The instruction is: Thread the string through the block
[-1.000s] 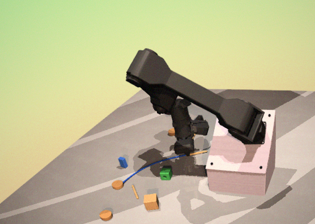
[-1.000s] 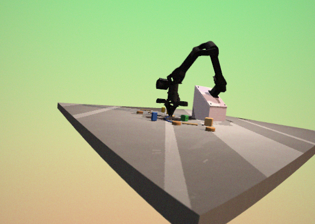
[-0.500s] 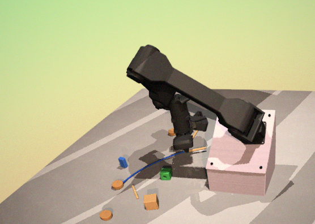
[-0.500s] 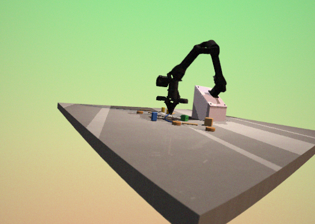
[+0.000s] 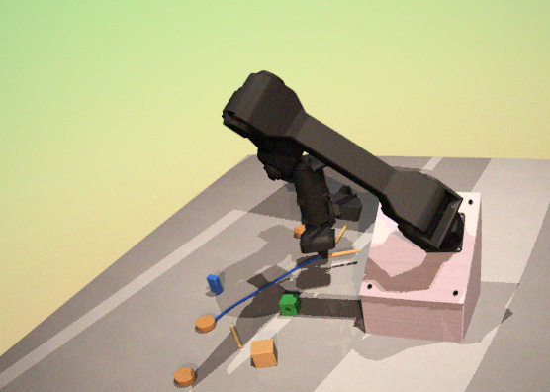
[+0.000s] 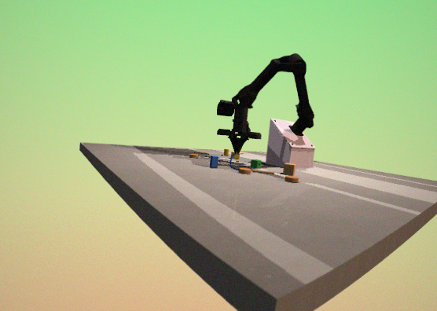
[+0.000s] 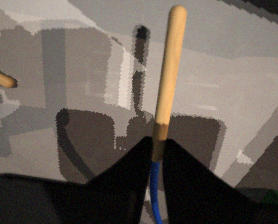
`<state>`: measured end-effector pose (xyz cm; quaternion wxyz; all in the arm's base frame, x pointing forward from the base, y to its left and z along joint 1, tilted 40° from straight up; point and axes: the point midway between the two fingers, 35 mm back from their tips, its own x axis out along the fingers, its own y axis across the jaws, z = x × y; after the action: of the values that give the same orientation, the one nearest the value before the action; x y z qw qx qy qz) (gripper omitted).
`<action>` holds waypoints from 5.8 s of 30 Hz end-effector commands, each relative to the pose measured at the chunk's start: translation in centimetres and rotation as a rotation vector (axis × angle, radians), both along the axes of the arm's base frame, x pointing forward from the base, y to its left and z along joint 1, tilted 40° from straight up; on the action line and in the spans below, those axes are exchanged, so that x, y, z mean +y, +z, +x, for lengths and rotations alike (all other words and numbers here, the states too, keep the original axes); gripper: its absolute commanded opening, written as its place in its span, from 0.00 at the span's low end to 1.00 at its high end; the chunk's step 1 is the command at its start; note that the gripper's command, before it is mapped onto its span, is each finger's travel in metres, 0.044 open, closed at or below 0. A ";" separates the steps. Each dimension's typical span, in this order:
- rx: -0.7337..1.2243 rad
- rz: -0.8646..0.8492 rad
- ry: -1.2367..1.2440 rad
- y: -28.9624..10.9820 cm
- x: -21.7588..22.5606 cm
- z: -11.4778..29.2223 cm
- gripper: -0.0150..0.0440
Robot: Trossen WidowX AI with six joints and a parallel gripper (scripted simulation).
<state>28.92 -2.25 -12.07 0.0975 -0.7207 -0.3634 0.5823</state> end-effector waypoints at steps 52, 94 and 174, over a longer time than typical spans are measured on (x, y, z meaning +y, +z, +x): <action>0.071 -0.042 0.065 4.5 -1.8 2.0 0.25; 0.170 -0.097 0.138 9.1 -2.0 3.7 0.25; 0.326 0.139 0.046 11.1 -3.1 5.7 0.25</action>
<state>34.62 -5.42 -0.96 0.2175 -0.5898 -0.3649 0.6868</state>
